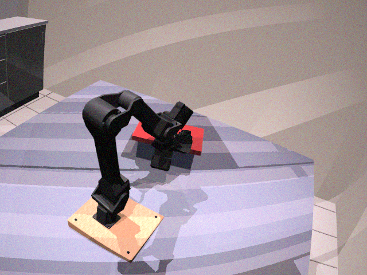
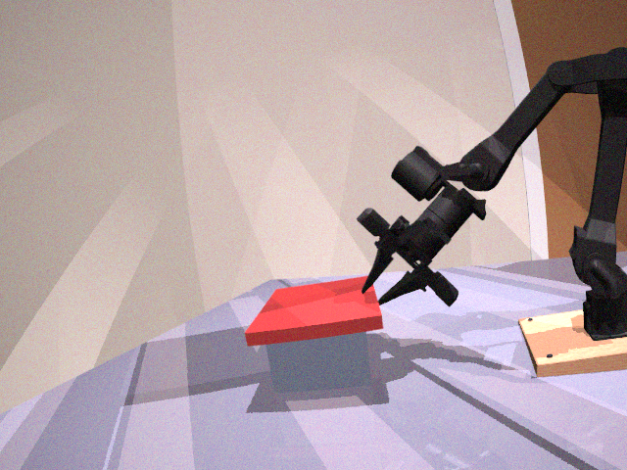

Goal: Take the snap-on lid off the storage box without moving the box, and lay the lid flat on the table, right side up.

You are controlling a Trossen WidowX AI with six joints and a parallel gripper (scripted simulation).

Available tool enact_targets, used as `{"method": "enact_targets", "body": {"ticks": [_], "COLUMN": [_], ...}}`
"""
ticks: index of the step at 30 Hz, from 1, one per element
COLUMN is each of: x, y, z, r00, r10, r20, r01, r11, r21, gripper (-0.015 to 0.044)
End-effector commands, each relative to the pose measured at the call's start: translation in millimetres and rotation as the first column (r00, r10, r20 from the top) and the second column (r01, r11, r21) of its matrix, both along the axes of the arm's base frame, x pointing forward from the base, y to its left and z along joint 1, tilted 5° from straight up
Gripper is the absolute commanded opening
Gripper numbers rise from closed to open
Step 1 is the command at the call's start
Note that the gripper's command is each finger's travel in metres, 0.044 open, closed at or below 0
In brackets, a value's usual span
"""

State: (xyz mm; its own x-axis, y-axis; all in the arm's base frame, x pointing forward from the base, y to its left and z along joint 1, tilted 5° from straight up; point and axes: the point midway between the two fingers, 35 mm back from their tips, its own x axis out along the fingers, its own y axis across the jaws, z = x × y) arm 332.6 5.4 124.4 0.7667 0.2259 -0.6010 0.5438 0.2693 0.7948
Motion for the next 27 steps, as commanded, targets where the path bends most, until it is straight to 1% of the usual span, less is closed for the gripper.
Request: {"method": "enact_targets", "body": {"ticks": [1, 27], "x": [-0.7, -1.6], "y": [0.3, 0.8], "z": [4.0, 9.2], "r00": [1.0, 1.0], "r10": [0.001, 0.001], "r20": [0.007, 0.007], "r01": [-0.001, -0.001], "r11": [1.0, 1.0], "r21": [0.001, 0.001], "gripper": [0.0, 0.0]}}
